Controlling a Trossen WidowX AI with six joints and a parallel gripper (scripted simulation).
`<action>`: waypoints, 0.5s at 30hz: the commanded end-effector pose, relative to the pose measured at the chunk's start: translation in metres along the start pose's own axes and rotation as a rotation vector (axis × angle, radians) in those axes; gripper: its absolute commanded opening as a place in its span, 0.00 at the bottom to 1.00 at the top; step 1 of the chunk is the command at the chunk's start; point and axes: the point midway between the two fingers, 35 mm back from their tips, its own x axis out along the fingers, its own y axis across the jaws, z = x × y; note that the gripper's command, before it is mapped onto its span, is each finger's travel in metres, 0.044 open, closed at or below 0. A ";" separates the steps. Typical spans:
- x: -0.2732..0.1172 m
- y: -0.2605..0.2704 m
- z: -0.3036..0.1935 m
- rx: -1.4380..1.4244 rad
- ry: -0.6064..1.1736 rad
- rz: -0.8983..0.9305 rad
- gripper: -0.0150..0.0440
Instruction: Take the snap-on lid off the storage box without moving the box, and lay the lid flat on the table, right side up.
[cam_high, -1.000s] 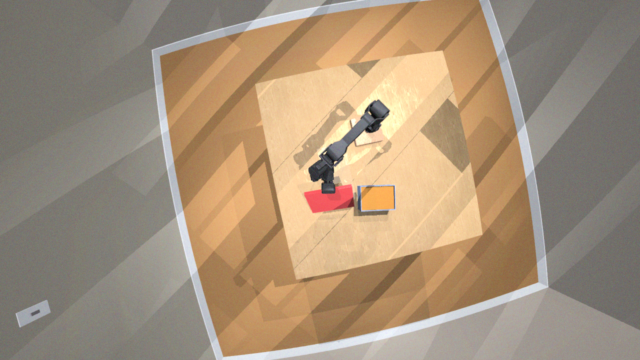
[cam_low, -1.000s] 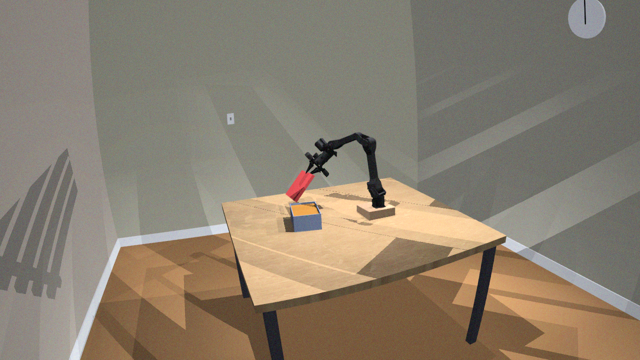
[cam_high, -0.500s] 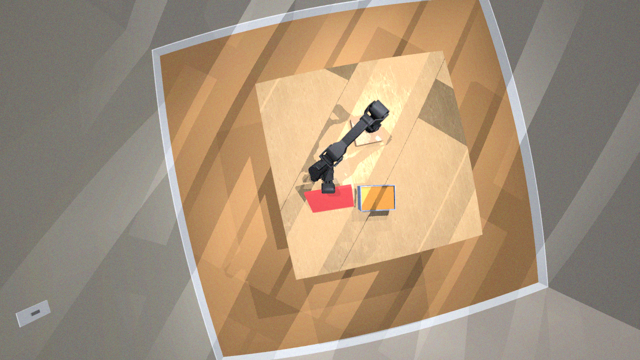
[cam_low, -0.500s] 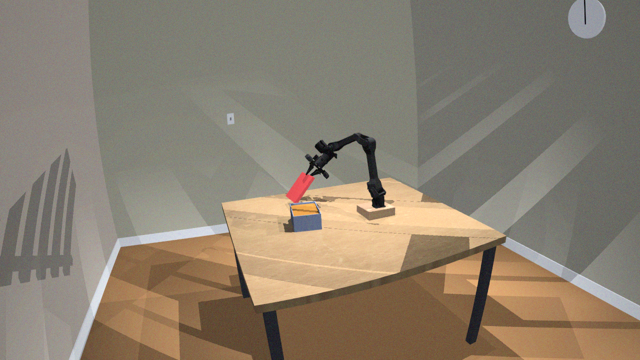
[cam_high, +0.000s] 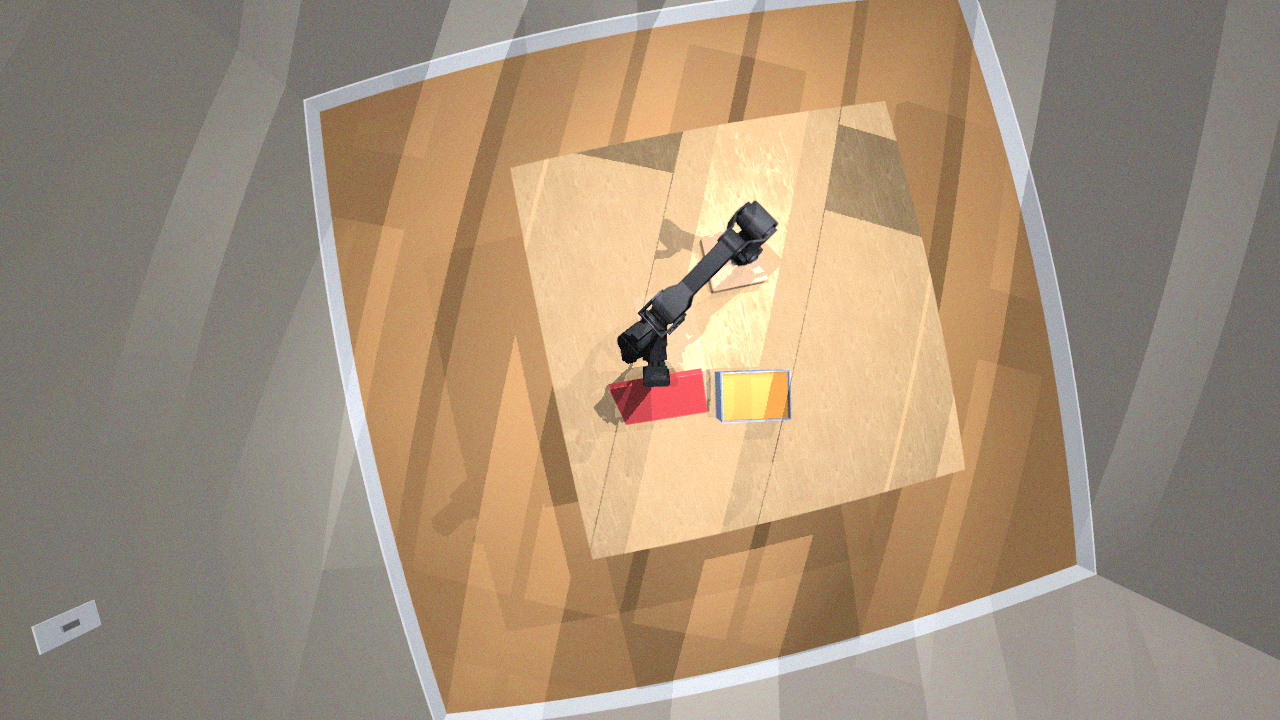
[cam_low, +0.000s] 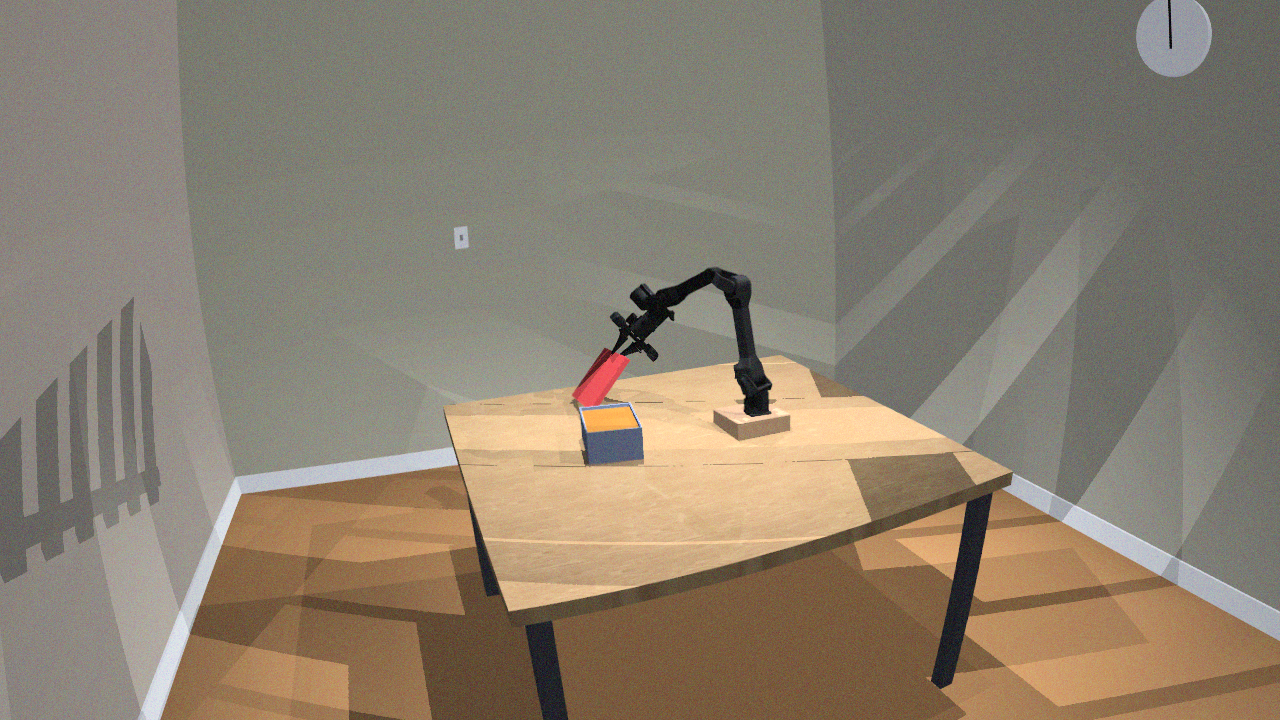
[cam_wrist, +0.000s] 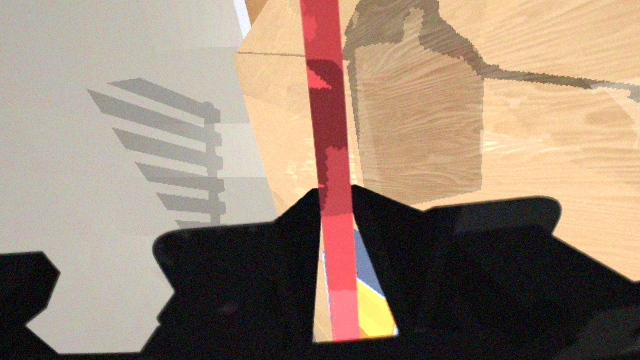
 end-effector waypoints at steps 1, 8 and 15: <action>0.003 -0.003 -0.001 -0.003 0.007 0.006 0.25; 0.006 -0.007 -0.001 -0.003 0.007 0.006 0.25; 0.010 -0.011 -0.001 -0.003 0.007 0.006 0.25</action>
